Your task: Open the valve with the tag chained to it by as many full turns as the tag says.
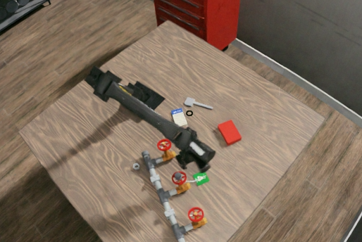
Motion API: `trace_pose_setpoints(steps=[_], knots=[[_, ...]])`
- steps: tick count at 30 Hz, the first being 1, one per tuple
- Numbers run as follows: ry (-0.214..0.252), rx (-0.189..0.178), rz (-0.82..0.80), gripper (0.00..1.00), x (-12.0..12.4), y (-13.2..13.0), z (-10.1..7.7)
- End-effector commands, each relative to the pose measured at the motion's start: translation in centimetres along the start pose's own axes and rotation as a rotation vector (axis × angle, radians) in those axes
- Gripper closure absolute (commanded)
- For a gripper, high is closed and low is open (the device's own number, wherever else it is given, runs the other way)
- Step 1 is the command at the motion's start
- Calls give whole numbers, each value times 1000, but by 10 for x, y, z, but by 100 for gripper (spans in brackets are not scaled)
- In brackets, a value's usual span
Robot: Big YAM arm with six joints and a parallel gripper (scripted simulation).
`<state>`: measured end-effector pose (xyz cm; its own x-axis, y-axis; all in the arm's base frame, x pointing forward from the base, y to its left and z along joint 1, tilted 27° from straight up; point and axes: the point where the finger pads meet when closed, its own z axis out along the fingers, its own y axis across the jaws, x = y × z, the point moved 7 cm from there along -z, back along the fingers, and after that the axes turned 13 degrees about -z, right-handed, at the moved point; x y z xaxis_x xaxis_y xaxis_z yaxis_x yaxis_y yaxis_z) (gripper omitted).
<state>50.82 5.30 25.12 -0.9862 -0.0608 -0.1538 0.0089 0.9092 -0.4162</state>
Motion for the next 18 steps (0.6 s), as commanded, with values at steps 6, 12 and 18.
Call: trace_pose_setpoints(steps=[6,12,18], knots=[[-136,-13,618,0,23,-71,-2],[-207,-25,1063,0,31,-60,11],[-224,-31,1125,0,22,-70,-2]])
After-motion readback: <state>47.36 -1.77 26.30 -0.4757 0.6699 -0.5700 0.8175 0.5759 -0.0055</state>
